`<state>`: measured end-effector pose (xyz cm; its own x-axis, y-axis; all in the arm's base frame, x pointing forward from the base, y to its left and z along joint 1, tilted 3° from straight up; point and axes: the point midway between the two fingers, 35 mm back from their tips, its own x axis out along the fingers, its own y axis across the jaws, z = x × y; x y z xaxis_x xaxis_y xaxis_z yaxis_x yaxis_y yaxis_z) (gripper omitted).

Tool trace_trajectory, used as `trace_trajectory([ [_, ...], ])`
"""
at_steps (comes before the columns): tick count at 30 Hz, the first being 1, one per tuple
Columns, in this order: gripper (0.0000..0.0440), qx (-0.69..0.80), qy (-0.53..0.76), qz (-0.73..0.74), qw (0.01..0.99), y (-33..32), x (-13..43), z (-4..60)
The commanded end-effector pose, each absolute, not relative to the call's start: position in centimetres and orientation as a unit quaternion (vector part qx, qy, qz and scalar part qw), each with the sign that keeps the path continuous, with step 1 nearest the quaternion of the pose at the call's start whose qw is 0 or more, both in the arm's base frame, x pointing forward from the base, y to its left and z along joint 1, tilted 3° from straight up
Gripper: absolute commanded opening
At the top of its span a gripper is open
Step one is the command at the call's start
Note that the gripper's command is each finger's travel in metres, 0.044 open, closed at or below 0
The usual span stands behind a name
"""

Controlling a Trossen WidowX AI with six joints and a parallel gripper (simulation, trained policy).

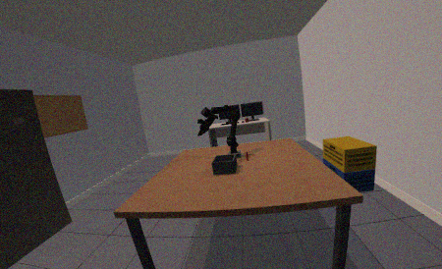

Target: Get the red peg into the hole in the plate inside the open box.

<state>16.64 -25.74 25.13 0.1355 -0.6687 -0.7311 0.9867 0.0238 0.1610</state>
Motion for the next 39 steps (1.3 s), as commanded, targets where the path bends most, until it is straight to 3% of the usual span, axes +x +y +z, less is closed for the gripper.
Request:
trace_trajectory([
  [1, 0.044, 0.338, 0.254, -0.58, 0.696, -23.4, 18.6, 25.2],
  [17, 0.044, 0.343, 0.372, -0.425, 0.751, -9.6, 24.2, 22.9],
  [39, 0.044, 0.329, 0.532, -0.37, 0.686, 4.5, 20.9, 14.9],
])
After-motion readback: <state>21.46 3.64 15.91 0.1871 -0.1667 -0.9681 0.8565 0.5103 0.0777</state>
